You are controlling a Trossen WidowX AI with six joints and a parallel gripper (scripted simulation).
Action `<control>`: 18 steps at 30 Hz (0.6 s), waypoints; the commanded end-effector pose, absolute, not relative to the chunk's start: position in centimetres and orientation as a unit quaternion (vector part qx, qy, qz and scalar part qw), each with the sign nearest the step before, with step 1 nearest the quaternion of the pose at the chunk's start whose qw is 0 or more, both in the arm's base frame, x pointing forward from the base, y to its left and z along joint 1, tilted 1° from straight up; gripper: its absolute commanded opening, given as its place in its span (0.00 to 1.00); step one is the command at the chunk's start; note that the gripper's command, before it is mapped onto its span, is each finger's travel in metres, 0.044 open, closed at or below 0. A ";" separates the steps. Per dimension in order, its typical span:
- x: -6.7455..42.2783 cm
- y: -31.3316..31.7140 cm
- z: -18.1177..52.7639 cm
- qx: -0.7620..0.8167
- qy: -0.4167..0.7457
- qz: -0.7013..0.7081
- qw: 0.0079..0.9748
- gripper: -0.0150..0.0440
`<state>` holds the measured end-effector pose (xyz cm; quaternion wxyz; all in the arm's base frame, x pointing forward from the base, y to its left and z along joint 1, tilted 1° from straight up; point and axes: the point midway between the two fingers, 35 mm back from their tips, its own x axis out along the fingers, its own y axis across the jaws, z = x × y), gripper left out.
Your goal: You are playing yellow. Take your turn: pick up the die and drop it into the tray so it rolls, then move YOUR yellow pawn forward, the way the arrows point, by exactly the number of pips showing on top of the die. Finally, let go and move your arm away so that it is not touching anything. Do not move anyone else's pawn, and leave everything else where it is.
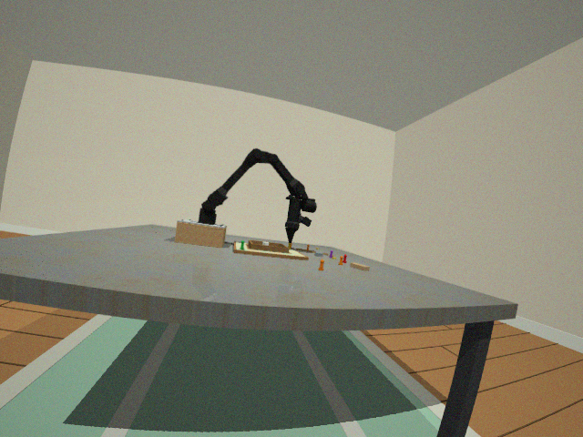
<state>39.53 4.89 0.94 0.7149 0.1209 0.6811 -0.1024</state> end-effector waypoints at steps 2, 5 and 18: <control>39.4 4.8 0.0 0.121 0.682 -0.106 0.713 0.59; 39.4 4.8 -0.5 0.121 0.682 -0.106 0.713 0.59; 39.4 4.8 -1.4 0.121 0.682 -0.106 0.713 0.36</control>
